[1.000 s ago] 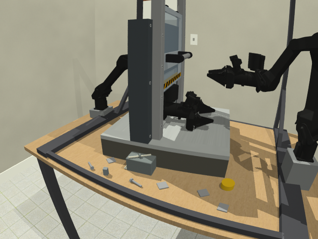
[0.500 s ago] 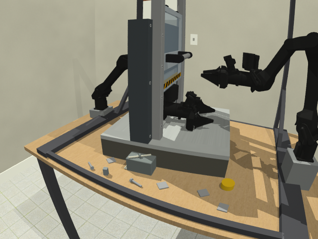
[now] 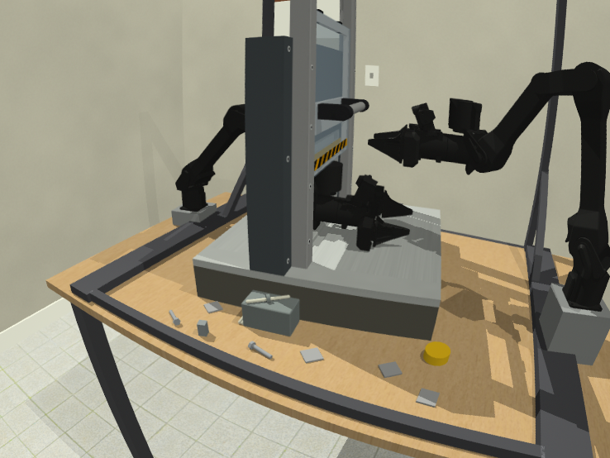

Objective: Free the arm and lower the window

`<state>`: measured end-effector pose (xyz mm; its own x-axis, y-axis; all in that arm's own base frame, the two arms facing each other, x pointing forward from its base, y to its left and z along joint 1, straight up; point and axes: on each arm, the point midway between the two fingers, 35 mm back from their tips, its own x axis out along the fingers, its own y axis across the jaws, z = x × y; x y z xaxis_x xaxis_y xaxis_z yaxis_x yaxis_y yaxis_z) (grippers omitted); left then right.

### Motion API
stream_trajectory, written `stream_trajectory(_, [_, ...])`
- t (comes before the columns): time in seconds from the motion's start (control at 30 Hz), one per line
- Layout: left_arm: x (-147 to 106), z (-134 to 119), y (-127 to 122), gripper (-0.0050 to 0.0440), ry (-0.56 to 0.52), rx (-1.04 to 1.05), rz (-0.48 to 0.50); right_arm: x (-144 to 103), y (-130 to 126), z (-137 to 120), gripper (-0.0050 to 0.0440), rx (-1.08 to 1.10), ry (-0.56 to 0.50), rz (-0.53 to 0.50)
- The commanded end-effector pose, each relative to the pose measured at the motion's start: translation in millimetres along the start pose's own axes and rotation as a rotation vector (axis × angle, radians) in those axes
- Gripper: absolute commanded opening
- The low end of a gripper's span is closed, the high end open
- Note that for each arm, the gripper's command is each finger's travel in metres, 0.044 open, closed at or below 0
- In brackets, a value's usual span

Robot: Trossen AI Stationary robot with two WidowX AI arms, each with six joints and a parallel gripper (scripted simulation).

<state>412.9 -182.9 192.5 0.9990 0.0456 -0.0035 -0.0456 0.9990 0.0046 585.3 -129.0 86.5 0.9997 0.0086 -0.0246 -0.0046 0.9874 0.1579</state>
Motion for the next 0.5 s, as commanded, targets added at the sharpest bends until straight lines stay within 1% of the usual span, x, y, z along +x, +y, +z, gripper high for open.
stream_trajectory(0.0, [7,10,-2,0.04,-0.018,-0.017,-0.002,2,4,32,0.04,-0.006,-0.057,0.007])
stream_trajectory(0.47, [43,12,-1,0.04,-0.021,-0.018,-0.002,2,4,32,0.04,-0.006,-0.057,0.007])
